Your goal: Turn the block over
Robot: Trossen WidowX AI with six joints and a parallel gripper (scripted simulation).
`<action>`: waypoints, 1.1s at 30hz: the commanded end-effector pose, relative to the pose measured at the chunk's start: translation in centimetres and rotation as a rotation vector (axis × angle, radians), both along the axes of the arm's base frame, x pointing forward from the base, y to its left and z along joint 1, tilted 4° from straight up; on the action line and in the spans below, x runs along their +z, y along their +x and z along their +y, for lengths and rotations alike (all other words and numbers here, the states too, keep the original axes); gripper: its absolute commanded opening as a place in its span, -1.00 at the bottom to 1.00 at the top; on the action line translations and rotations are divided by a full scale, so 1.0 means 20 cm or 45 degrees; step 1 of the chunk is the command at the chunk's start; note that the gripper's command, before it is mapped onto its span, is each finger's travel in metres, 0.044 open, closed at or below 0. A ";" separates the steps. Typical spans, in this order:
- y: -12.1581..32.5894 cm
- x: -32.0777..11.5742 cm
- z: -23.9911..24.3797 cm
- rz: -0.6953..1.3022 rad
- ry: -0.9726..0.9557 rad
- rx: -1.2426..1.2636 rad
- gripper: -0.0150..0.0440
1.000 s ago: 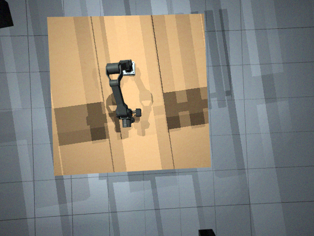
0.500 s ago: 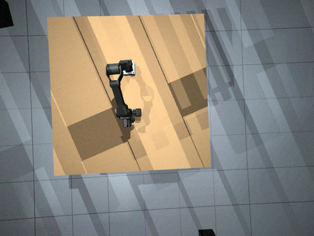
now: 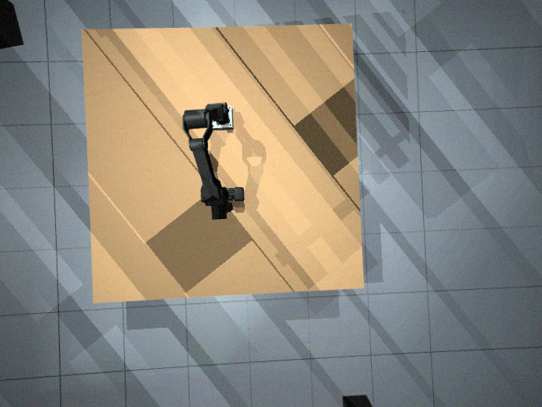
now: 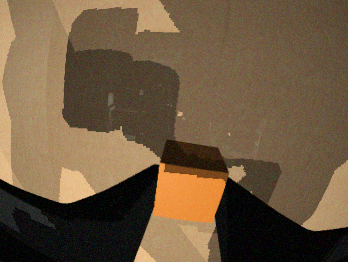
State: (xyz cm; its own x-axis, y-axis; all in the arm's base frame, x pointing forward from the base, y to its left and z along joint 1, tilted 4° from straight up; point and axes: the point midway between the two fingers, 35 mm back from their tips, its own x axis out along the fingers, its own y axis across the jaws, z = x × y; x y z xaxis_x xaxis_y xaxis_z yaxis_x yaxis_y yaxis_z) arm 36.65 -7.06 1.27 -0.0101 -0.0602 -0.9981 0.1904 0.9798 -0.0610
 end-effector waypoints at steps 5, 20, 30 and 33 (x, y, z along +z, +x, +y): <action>0.00 0.14 0.01 -0.002 0.003 0.003 -0.49; 0.02 0.12 0.01 -0.178 -0.029 0.015 -0.49; 0.02 0.10 0.01 -0.363 -0.064 0.026 -0.49; 0.01 0.09 0.01 -0.418 -0.075 0.030 -0.49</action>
